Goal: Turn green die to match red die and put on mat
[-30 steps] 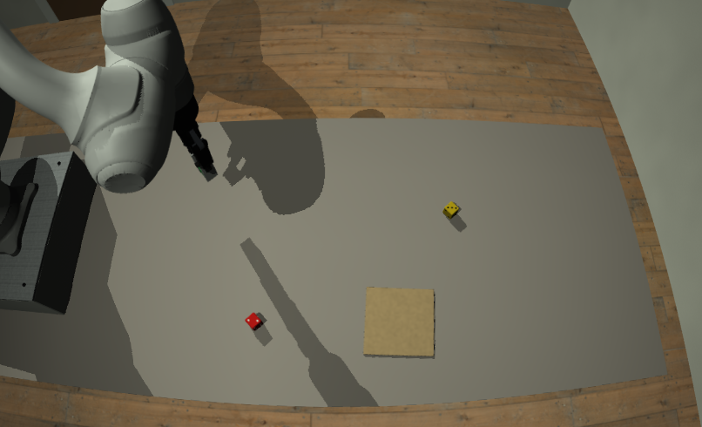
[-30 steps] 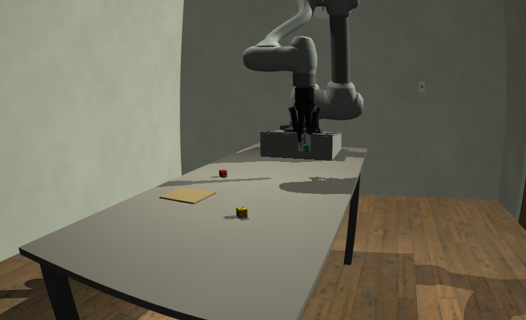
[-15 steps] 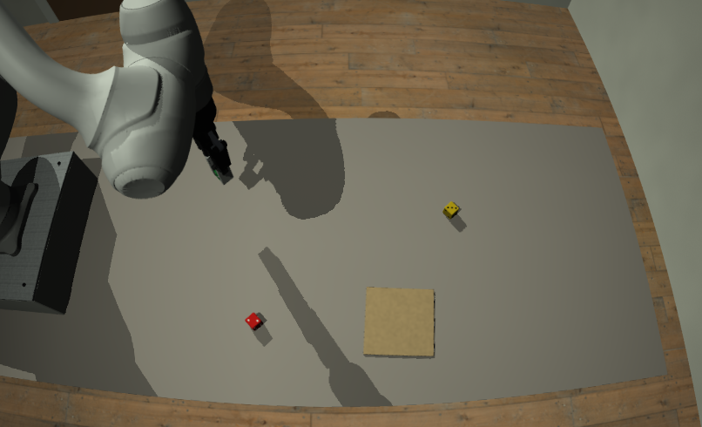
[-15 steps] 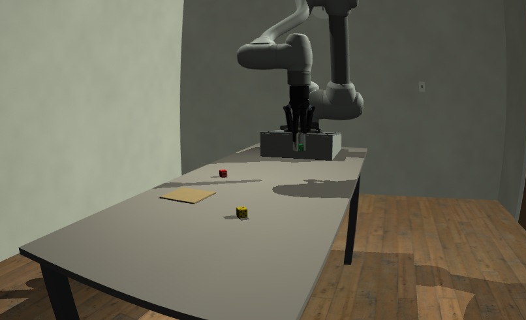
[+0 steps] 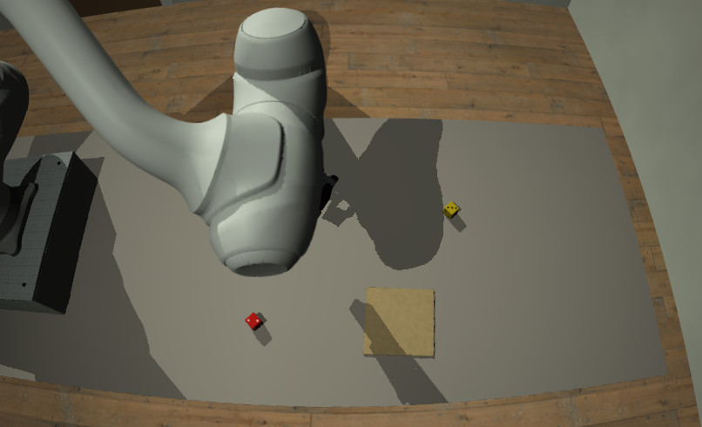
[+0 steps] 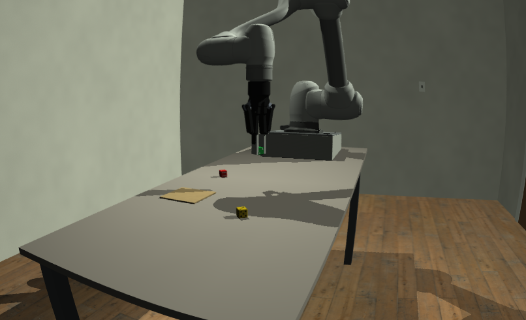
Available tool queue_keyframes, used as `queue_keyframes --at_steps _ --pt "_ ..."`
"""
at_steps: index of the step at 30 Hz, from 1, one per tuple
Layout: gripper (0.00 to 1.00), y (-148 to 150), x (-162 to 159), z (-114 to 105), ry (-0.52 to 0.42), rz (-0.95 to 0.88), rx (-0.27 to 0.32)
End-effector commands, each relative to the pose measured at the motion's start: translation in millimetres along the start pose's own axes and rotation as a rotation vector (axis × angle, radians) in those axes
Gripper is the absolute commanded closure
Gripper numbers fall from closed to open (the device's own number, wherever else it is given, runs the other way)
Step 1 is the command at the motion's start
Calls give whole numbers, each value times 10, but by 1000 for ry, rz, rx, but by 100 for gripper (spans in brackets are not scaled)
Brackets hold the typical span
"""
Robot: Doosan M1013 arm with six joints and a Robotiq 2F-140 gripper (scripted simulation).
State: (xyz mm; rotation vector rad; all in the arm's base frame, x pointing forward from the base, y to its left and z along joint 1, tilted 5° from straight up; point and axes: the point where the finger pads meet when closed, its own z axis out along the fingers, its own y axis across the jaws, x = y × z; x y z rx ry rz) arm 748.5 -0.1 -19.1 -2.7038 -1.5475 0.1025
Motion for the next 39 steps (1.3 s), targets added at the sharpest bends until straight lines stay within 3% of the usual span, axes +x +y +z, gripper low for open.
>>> queue_keyframes --at_steps 1,2,4,5,7,8,10,11,14,17,33,39 --pt "79 550 -41 13 3 -65 13" --pt "79 847 -123 26 3 -123 13" --pt "79 988 -143 31 3 -123 13" --pt "79 1283 -244 50 3 -177 12" --pt "79 1380 -265 56 3 -177 12" --pt "79 1703 -388 83 3 -224 13" --pt "79 1715 -391 84 3 -224 13" --pt "79 1983 -510 111 2 -263 13" --pt "79 1983 -510 111 2 -263 13" --pt "79 2394 -724 163 2 -325 13" --pt "79 2431 -745 174 2 -330 13" --pt "79 2432 -744 275 2 -330 13"
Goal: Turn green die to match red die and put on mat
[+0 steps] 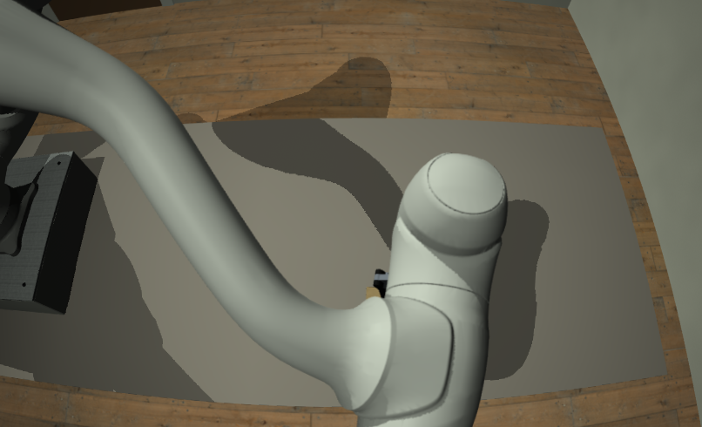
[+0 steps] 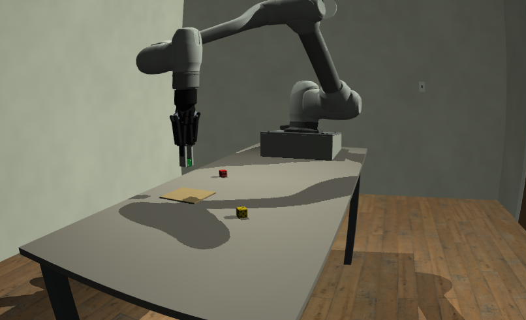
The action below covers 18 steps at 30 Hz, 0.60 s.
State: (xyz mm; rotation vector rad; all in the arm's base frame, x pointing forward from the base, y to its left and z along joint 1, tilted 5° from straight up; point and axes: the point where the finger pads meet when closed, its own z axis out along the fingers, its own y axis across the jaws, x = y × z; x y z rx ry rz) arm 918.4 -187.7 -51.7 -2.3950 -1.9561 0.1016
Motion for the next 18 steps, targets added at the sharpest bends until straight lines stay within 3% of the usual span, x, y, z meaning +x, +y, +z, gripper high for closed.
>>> queue_keyframes --at_steps 1,18 --pt "79 2 0 78 0 0 0" --pt "79 21 2 742 0 0 0"
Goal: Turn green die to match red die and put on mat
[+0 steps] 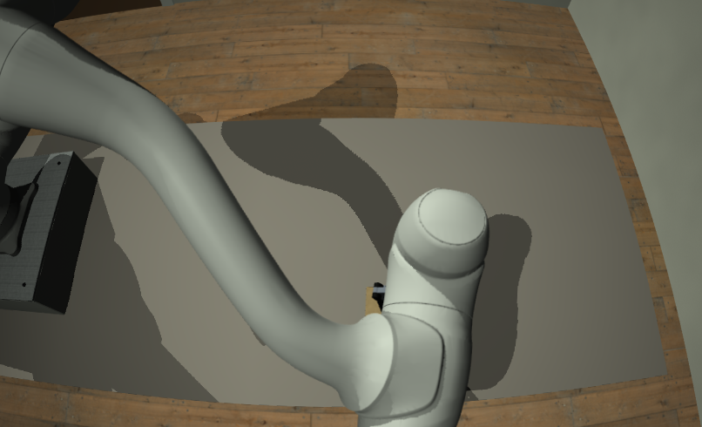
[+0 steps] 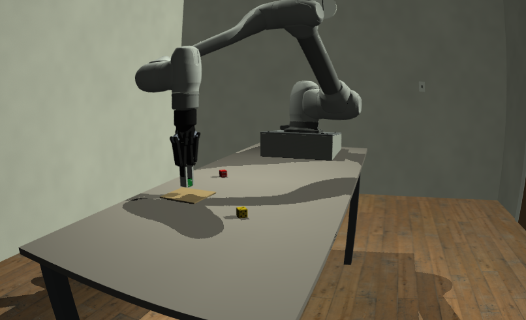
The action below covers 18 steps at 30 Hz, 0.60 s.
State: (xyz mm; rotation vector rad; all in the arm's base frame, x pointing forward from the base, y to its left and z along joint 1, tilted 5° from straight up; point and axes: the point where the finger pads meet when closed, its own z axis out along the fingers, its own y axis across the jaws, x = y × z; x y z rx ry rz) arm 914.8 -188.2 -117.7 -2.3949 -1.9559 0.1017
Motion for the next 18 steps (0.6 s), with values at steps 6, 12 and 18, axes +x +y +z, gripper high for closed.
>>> queue_keyframes --at_steps 6,12,18 --pt "79 9 0 214 0 0 0" --pt "79 9 1 232 0 0 0" --pt "79 9 1 233 0 0 0"
